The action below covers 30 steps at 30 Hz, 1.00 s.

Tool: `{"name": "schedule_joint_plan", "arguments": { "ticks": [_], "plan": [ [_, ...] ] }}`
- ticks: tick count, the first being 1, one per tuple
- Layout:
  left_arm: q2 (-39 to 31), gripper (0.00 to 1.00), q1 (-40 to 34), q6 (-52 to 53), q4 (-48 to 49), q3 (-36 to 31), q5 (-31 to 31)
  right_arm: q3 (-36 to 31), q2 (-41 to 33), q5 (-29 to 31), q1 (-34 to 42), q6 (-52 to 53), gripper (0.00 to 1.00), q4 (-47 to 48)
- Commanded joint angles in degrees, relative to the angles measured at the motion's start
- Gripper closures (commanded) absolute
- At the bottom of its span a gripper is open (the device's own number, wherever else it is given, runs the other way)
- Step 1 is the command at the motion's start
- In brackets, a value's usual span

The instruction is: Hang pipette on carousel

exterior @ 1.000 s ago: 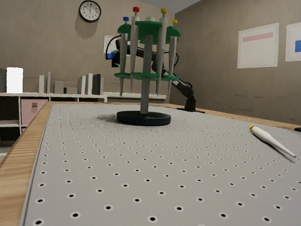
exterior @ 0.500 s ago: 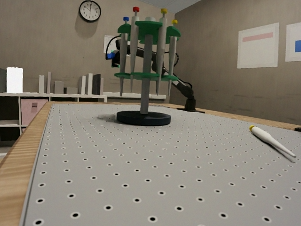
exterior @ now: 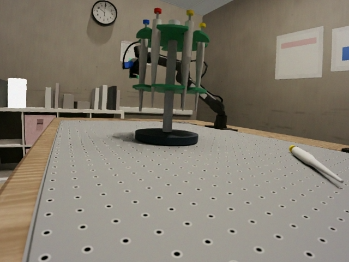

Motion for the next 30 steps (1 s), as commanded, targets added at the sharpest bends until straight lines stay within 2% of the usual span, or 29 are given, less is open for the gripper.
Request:
{"name": "schedule_joint_plan", "arguments": {
  "ticks": [1, 5, 7, 11, 24, 30],
  "plan": [
    [-0.7, 0.00, 0.1, 1.5, 0.8, 1.1, 2.0, 2.1, 0.3, -0.6, -0.2, -0.2, 0.00, -1.0],
    [-0.7, 0.00, 0.2, 1.6, 0.8, 1.1, 2.0, 2.1, -0.3, -0.4, 0.1, 2.1, 0.00, -2.5],
    [-0.7, 0.00, 0.2, 1.6, 0.8, 1.1, 2.0, 0.9, -4.5, -2.0, -0.4, 5.4, 0.00, -3.8],
    [-0.7, 0.00, 0.2, 1.6, 0.8, 1.1, 2.0, -0.1, -5.1, -2.0, 0.0, 6.4, 0.00, -6.0],
    [-0.7, 0.00, 0.2, 1.6, 0.8, 1.1, 2.0, -4.7, -19.8, -9.7, -0.4, 26.8, 0.00, -25.9],
    [-0.7, 0.00, 0.2, 1.6, 0.8, 1.1, 2.0, -7.7, -24.9, -12.6, -0.5, 32.5, 0.00, -29.7]
  ]
}}
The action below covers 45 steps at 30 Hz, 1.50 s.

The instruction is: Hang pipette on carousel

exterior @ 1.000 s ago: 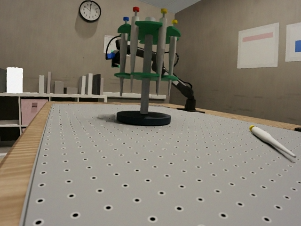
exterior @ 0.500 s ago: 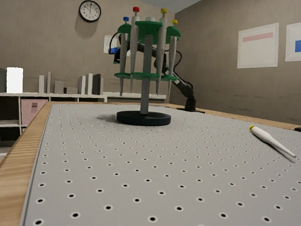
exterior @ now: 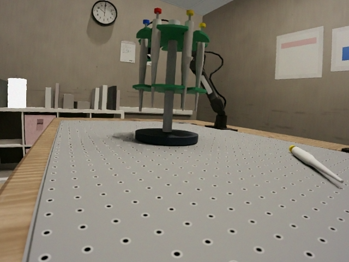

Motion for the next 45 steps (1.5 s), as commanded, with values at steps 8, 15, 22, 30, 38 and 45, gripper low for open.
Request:
{"name": "schedule_joint_plan", "arguments": {
  "ticks": [8, 15, 22, 30, 38, 45],
  "plan": [
    [-0.7, 0.00, 0.2, 0.6, 0.8, 1.1, 1.2, -12.0, -12.4, -6.6, 0.1, 13.1, 0.00, -10.0],
    [-0.7, 0.00, 0.2, 0.6, 0.8, 1.1, 1.2, -19.6, -19.5, -9.1, 0.1, 18.1, 0.00, -11.6],
    [-0.7, 0.00, 0.2, 0.6, 0.8, 1.1, 1.2, -28.7, -29.1, -14.0, -1.0, 27.7, 0.00, -16.3],
    [-0.7, 0.00, 0.2, 0.6, 0.8, 1.1, 1.2, -39.0, -39.6, -16.6, 0.3, 33.2, 0.00, -18.9],
    [-0.7, 0.00, 0.2, 0.6, 0.8, 1.1, 1.2, -44.0, -46.1, -19.7, -0.5, 40.1, 0.00, -23.2],
    [-0.7, 0.00, 0.2, 0.6, 0.8, 1.1, 1.2, -49.0, -52.9, -23.8, -1.5, 48.3, 0.00, -28.7]
  ]
}}
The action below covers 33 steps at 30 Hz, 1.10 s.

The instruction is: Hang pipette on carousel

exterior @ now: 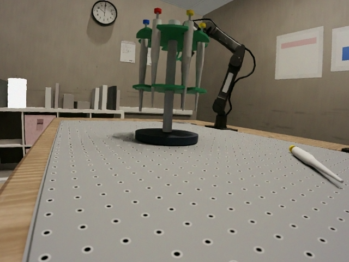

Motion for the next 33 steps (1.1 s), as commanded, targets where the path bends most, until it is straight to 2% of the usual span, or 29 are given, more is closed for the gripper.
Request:
{"name": "schedule_joint_plan", "arguments": {
  "ticks": [1, 4, 8, 10, 14, 17, 21, 33],
  "plan": [
    [-0.7, 0.00, 0.2, 0.6, 0.8, 1.1, 1.2, -3.2, -4.5, -3.2, -0.7, 6.0, 0.00, -4.5],
    [-0.7, 0.00, 0.2, 0.6, 0.8, 1.1, 1.2, -4.5, -5.9, -3.4, 0.3, 5.9, 0.00, -4.7],
    [-0.7, 0.00, 0.2, 0.6, 0.8, 1.1, 1.2, -7.4, -9.9, -5.9, -1.1, 10.9, 0.00, -7.5],
    [-0.7, 0.00, 0.2, 0.6, 0.8, 1.1, 1.2, -9.9, -12.6, -5.9, 0.2, 11.1, 0.00, -7.3],
    [-0.7, 0.00, 0.2, 0.6, 0.8, 1.1, 1.2, -10.6, -13.7, -6.4, 7.2, 10.1, 0.00, -7.5],
    [-0.7, 0.00, 0.2, 0.6, 0.8, 1.1, 1.2, -12.8, -10.9, -7.8, 11.8, 8.1, 0.00, -4.9],
    [-0.7, 0.00, 0.2, 0.6, 0.8, 1.1, 1.2, -14.6, -10.2, -9.8, 12.6, 5.3, 0.00, -2.9],
    [-0.7, 0.00, 0.2, 0.6, 0.8, 1.1, 1.2, -25.4, -4.3, -23.4, 14.1, -13.2, 0.00, 9.5]
  ]
}}
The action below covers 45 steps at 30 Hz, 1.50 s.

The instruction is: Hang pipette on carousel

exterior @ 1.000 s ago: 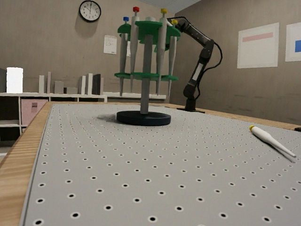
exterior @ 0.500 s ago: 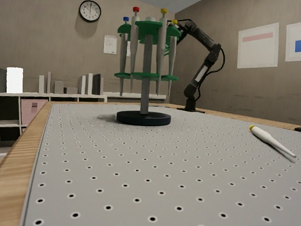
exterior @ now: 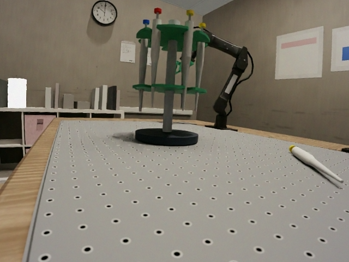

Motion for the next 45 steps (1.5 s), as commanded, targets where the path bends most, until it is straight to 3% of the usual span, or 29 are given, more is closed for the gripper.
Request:
{"name": "schedule_joint_plan", "arguments": {
  "ticks": [1, 5, 12, 15, 27, 28, 37, 39, 45],
  "plan": [
    [-0.7, 0.00, 0.2, 0.6, 0.8, 1.1, 1.2, -3.6, 2.3, -6.9, 1.0, -8.5, 0.00, 6.1],
    [-0.7, 0.00, 0.2, 0.6, 0.8, 1.1, 1.2, -5.4, 3.3, -9.4, 0.6, -11.9, 0.00, 8.3],
    [-0.7, 0.00, 0.2, 0.6, 0.8, 1.1, 1.2, -11.9, 7.1, -19.0, 0.0, -23.9, 0.00, 16.1],
    [-0.7, 0.00, 0.2, 0.6, 0.8, 1.1, 1.2, -10.0, 8.4, -23.1, -1.8, -30.1, 0.00, 16.4],
    [-0.7, 0.00, 0.2, 0.6, 0.8, 1.1, 1.2, -10.2, 8.8, -24.2, -1.6, -31.2, 0.00, 14.8],
    [1.5, 0.46, -2.3, -1.8, 0.7, 3.2, -0.9, -10.2, 8.8, -24.2, -1.6, -31.2, 0.00, 14.8],
    [15.3, 0.46, -18.2, -17.0, -7.4, 15.7, -13.2, -10.2, 8.8, -24.2, -1.6, -31.2, 0.00, 14.8],
    [15.3, 0.46, -18.2, -17.0, -7.4, 15.7, -13.2, -10.2, 8.8, -24.2, -1.6, -31.2, 0.00, 14.8],
    [26.5, 0.46, -28.3, -26.7, -15.7, 27.8, -22.0, -10.2, 8.8, -24.2, -1.6, -31.2, 0.00, 14.8]
  ]
}}
